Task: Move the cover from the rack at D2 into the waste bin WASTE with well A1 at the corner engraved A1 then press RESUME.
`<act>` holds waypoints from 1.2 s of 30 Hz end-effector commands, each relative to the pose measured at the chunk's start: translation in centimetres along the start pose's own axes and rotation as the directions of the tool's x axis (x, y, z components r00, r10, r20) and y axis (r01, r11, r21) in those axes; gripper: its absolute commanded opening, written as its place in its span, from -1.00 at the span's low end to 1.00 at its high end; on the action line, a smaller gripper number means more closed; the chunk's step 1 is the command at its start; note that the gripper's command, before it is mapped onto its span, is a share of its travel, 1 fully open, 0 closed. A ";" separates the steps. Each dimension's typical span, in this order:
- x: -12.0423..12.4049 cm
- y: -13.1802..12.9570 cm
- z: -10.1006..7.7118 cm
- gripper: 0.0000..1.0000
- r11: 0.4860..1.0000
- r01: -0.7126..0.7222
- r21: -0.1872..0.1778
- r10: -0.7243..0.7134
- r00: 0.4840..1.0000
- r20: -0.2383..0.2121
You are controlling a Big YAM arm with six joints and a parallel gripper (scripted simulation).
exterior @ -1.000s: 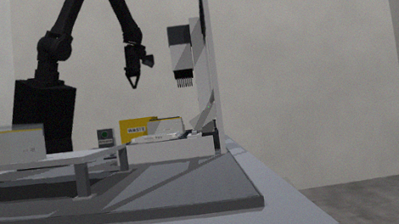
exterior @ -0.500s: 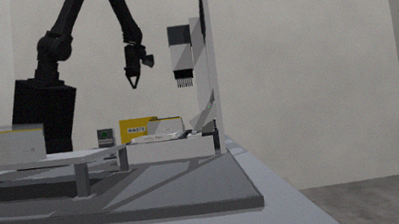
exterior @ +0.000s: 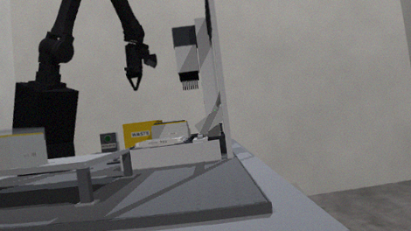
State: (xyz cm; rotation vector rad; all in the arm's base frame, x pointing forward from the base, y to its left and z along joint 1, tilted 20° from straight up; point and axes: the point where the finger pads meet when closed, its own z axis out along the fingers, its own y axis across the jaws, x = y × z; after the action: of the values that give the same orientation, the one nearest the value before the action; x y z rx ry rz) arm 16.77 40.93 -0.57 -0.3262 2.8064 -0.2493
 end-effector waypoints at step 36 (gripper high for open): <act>7.9 -4.1 -0.6 -1.00 0.999 0.012 -0.034 -0.011 1.000 0.015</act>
State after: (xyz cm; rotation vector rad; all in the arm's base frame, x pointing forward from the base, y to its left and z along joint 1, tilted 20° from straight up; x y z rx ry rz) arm 10.40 34.16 -1.90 -0.4121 2.7987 -0.2645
